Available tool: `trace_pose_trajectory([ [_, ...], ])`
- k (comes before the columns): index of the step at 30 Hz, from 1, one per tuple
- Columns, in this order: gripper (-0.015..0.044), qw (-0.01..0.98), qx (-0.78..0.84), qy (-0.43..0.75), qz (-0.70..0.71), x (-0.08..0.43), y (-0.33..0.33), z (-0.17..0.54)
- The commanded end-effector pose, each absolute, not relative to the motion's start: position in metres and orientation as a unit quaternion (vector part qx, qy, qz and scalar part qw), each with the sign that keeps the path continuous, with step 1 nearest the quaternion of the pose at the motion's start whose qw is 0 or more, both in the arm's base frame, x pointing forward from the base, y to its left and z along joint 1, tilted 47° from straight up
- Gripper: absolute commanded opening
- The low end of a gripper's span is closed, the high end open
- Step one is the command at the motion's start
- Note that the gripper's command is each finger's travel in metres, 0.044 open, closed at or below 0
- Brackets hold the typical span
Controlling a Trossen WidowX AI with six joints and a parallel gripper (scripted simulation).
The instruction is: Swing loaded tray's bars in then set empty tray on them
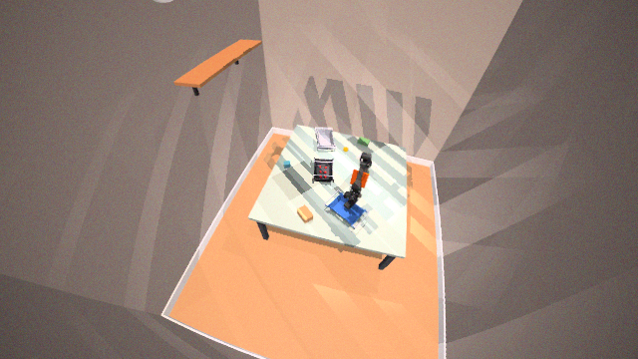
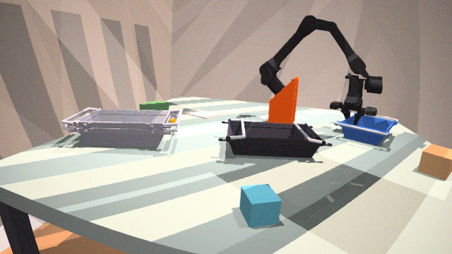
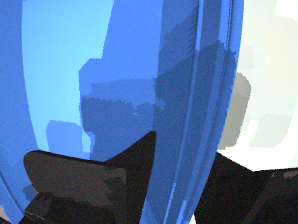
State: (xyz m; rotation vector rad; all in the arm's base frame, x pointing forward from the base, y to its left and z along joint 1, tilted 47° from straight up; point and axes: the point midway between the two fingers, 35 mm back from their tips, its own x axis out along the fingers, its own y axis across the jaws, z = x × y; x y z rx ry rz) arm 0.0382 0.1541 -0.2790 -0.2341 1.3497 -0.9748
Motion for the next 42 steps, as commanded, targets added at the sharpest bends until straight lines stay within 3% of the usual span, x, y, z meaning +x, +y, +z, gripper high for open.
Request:
trace_pose_trajectory([
  [1, 0.0008, 0.665, -0.108, 0.597, -0.435, 0.038, 0.157, -0.274],
  [12, 0.0000, 0.665, -0.108, 0.597, -0.435, 0.045, 0.208, -0.223],
  [25, 0.0000, 0.665, -0.108, 0.597, -0.435, 0.046, 0.213, -0.221],
  [42, 0.0000, 0.665, -0.107, 0.598, -0.434, 0.055, 0.279, -0.187],
])
